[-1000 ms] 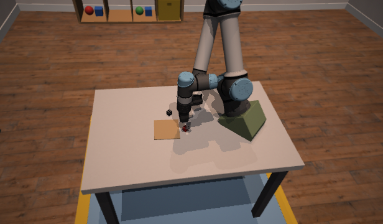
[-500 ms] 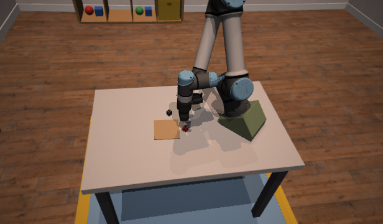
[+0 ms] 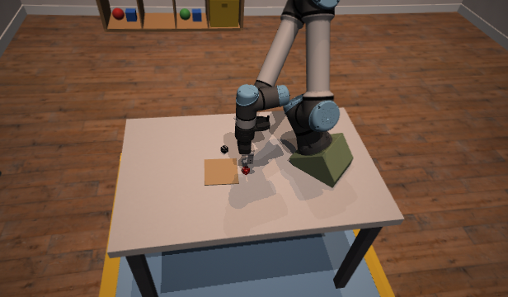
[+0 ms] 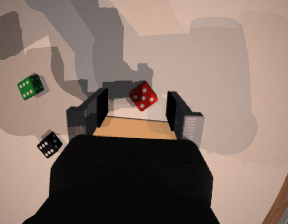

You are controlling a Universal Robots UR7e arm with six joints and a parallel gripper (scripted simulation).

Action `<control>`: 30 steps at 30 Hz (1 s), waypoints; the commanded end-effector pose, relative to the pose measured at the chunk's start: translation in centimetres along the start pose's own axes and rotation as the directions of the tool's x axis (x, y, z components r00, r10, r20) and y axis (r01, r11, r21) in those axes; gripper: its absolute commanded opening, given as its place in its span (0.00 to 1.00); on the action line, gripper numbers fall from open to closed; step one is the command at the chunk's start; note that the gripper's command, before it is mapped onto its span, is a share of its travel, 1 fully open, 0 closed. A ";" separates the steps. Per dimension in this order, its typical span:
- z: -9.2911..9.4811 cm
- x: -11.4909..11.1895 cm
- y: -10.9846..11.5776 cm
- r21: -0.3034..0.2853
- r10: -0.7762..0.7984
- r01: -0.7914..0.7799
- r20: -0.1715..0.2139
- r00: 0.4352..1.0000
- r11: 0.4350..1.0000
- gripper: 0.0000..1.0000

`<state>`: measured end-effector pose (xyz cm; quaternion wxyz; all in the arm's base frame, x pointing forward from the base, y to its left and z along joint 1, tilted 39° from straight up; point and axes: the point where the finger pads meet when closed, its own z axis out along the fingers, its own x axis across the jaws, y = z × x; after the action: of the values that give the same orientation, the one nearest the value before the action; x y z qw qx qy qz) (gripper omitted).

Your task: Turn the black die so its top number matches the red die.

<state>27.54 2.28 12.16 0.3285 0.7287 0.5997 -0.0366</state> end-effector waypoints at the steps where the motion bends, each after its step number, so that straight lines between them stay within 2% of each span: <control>1: -1.5 0.0 0.0 0.003 0.001 -0.001 0.001 1.000 1.000 1.00; 12: -5.0 0.0 0.0 0.003 0.001 -0.001 0.001 1.000 1.000 1.00; 21: -6.0 0.0 0.0 0.003 0.001 -0.001 0.001 1.000 1.000 1.00; 30: -6.1 0.0 0.0 0.003 0.001 -0.001 0.001 1.000 1.000 1.00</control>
<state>25.46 5.49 16.93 0.3277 0.7295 0.5992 -0.0380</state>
